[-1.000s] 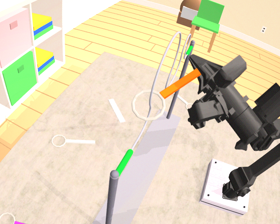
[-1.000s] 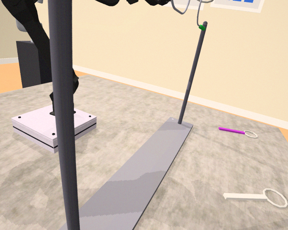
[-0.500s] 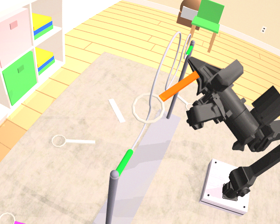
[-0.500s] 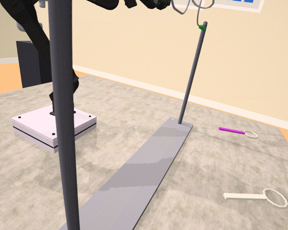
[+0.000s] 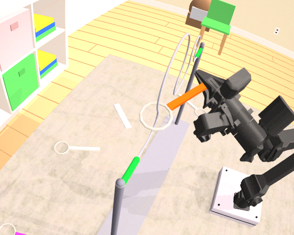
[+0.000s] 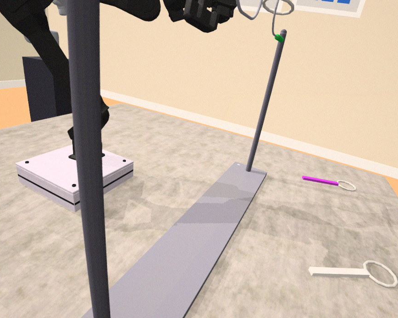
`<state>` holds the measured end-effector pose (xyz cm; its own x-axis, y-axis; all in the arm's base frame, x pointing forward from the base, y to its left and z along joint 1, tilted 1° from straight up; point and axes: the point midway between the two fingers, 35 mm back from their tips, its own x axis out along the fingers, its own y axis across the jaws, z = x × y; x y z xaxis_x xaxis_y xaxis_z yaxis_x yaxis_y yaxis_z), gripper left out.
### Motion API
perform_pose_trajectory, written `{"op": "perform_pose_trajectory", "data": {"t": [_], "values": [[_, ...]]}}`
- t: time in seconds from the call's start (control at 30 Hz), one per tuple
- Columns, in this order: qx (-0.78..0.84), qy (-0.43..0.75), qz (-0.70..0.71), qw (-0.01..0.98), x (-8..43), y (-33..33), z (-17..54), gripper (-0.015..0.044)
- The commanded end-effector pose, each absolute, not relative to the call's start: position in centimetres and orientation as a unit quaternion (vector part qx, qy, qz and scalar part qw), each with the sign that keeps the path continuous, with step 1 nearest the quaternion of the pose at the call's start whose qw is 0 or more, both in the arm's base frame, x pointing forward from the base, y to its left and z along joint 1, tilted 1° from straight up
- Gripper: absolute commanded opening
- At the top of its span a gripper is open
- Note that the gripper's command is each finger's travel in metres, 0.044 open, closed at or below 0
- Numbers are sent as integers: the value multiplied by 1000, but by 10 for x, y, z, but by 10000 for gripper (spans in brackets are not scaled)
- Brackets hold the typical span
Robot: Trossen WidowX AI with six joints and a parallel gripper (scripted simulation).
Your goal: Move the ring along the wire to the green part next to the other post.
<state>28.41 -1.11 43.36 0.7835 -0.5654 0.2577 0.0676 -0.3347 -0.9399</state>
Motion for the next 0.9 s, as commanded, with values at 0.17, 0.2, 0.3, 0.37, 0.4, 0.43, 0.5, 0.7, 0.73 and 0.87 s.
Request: {"op": "perform_pose_trajectory", "data": {"t": [0.17,0.2,0.3,0.37,0.4,0.43,0.5,0.7,0.73,0.87], "values": [[-703,178,-286,626,280,-19,406,-150],[-697,179,-286,632,280,-19,403,-150],[-677,184,-283,653,280,-19,393,-150],[-661,187,-282,670,281,-19,386,-150],[-652,189,-281,679,281,-18,382,-150],[-643,191,-280,687,281,-18,378,-150],[-625,195,-277,703,281,-17,370,-150],[-569,202,-269,750,283,-13,347,-150],[-560,199,-265,759,285,-12,343,-150],[-525,183,-246,794,292,-11,327,-150]]}}
